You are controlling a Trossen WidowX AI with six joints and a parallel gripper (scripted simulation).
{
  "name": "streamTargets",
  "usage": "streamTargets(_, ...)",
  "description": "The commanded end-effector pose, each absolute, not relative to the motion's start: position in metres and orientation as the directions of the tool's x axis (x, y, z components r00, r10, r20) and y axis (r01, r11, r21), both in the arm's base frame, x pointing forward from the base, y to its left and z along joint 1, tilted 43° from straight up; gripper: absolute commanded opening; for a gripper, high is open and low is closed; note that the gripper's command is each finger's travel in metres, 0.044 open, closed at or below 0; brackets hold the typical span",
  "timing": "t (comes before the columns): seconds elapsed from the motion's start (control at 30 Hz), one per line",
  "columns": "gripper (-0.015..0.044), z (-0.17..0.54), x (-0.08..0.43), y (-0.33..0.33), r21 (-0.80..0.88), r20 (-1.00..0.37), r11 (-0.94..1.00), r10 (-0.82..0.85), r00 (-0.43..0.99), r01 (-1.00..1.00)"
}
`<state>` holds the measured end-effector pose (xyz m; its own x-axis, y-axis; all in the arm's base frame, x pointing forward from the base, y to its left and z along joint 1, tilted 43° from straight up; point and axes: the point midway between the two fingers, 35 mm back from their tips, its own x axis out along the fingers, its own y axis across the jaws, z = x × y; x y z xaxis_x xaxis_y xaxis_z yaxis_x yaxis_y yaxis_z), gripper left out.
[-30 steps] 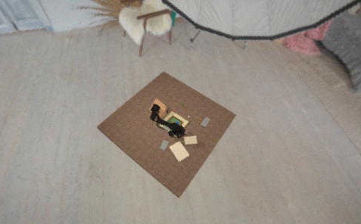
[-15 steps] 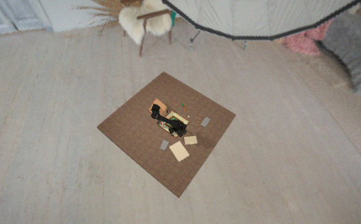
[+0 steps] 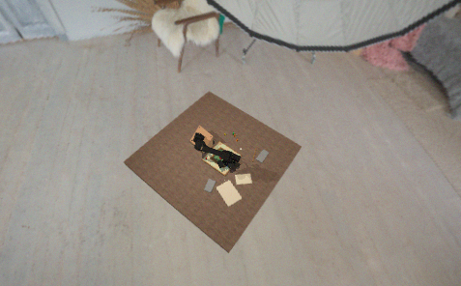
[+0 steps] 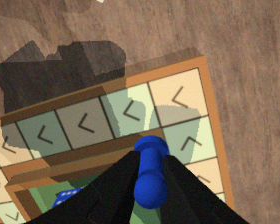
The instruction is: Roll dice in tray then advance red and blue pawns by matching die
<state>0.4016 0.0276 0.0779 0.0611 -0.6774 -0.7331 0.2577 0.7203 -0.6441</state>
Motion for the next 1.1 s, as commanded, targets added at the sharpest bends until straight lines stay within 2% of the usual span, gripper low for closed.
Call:
streamTargets(0.0,0.0,0.051,0.398,0.035,-0.643,-0.736,0.724,-0.674,0.06,0.25)
streamTargets(0.3,0.0,-0.004,0.385,0.04,-0.643,-0.736,0.724,-0.674,0.06,0.25)
streamTargets(1.07,0.0,-0.037,0.387,0.01,-0.644,-0.735,0.723,-0.675,0.06,0.251)
